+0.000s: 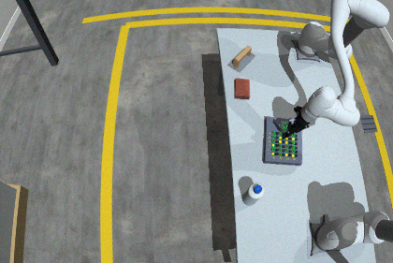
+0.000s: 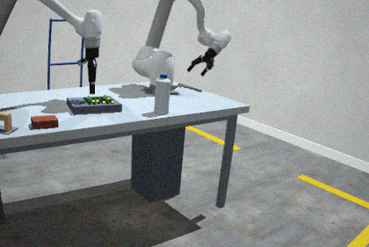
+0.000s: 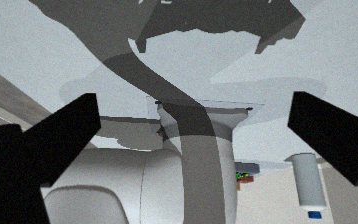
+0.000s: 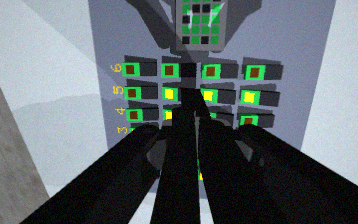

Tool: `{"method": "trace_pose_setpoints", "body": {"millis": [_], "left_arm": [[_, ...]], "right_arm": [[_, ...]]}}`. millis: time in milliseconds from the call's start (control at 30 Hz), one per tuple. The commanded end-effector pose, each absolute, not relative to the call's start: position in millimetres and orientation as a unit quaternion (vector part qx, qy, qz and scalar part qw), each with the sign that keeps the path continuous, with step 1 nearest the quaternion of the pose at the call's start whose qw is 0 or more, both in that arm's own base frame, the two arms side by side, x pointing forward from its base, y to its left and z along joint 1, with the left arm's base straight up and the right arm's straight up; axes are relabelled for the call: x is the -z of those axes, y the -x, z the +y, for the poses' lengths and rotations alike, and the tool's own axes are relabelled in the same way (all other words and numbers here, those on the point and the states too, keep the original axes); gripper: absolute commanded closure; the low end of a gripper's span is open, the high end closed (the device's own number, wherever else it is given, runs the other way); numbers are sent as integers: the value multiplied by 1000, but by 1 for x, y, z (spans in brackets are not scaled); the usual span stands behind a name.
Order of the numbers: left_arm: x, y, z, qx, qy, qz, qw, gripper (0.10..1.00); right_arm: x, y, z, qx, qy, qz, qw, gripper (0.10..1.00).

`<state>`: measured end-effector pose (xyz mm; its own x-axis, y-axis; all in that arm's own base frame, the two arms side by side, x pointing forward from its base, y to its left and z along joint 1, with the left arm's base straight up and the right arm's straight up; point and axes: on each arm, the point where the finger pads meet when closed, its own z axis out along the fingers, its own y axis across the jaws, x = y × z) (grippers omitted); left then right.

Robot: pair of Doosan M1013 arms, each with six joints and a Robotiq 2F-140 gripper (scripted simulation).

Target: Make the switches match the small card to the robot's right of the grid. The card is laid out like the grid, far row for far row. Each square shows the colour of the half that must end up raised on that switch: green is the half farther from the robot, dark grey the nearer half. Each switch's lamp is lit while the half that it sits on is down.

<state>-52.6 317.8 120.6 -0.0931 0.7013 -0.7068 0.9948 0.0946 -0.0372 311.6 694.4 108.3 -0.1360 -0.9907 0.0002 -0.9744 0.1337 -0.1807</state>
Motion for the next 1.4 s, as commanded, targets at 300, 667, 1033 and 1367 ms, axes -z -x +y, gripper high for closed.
{"method": "trace_pose_setpoints", "body": {"millis": [300,667,1033,1367], "left_arm": [[-121,53,318,270,-616,688,271,98],[-121,53,318,270,-616,688,271,98],[-121,53,318,270,-616,688,271,98],[-121,53,318,270,-616,688,271,98]], "right_arm": [[-109,-312,695,68,654,751,60,999],[-109,-312,695,68,654,751,60,999],[-91,-315,694,68,654,751,60,999],[-87,-316,694,68,654,751,60,999]]}}
